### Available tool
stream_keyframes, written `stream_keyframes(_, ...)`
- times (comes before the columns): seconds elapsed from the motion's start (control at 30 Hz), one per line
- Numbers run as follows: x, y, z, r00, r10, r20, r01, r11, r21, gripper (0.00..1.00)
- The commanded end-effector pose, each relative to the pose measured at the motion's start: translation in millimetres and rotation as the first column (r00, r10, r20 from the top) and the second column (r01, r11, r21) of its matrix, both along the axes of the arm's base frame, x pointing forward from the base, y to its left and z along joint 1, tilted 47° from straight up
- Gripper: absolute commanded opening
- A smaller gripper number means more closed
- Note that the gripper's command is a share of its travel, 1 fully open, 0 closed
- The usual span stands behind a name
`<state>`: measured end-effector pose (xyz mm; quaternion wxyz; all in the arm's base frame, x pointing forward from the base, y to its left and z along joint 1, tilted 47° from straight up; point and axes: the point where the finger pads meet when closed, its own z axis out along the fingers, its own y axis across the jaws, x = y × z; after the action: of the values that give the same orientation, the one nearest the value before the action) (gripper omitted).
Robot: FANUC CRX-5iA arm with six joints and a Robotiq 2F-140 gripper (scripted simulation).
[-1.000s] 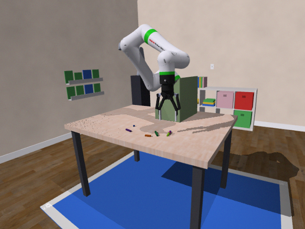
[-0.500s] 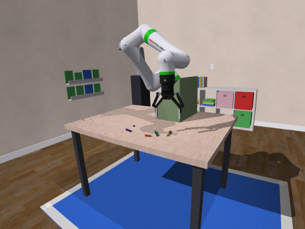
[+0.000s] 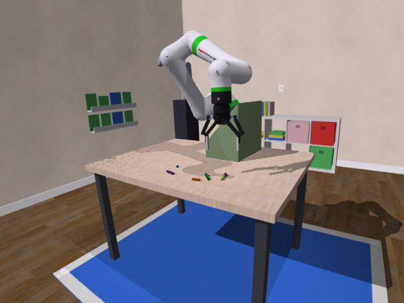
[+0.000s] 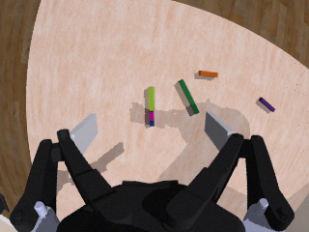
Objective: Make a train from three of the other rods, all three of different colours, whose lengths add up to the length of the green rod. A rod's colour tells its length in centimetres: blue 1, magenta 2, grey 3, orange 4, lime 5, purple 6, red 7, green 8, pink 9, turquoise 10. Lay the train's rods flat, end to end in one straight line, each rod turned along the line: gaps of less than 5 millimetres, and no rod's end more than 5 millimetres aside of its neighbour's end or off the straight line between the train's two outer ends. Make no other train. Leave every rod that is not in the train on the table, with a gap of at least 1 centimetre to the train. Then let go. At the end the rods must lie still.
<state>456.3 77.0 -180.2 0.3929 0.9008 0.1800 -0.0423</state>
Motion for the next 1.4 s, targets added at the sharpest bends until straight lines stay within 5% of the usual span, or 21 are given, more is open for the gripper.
stream_keyframes(0.0,-1,11,10,1.0,0.0,0.0,0.0,1.0,0.0,1.0)
stream_keyframes(0.37,-3,31,30,1.0,0.0,0.0,0.0,1.0,0.0,1.0)
stream_keyframes(1.37,-3,31,30,1.0,0.0,0.0,0.0,1.0,0.0,1.0)
